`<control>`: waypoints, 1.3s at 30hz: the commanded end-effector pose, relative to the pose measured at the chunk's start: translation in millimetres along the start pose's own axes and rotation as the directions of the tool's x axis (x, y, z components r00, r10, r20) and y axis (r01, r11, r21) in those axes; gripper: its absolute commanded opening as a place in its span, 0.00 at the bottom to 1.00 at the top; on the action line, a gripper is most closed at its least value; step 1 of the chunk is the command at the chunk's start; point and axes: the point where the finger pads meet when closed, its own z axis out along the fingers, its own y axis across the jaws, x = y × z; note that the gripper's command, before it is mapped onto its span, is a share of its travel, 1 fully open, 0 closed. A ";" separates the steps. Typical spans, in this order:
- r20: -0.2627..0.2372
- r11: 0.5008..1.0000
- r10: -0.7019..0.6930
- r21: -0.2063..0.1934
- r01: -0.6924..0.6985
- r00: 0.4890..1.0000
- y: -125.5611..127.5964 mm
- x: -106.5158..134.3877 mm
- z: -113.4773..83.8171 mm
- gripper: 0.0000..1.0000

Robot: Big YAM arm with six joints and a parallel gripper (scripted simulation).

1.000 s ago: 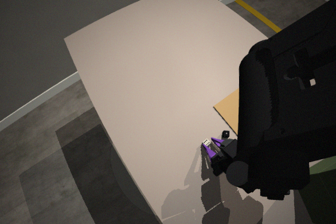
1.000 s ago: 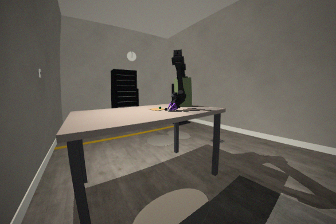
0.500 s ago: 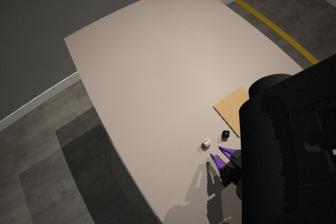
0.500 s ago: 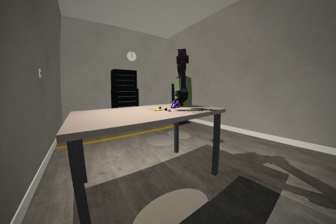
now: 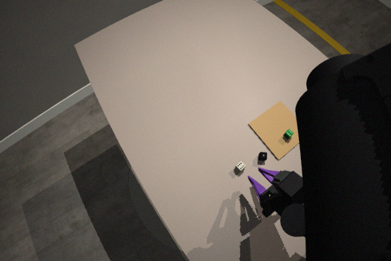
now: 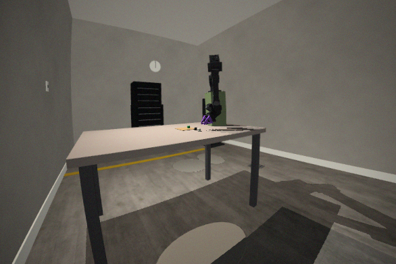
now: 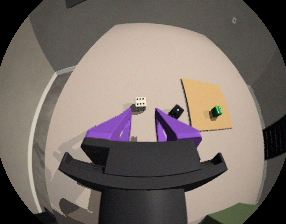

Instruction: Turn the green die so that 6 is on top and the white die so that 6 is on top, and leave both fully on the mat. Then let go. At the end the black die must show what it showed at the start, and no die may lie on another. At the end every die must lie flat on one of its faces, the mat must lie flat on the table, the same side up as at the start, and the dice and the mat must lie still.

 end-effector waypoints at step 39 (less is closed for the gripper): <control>-0.618 0.999 0.034 0.001 -0.042 0.786 10.7 -86.4 8.7 0.33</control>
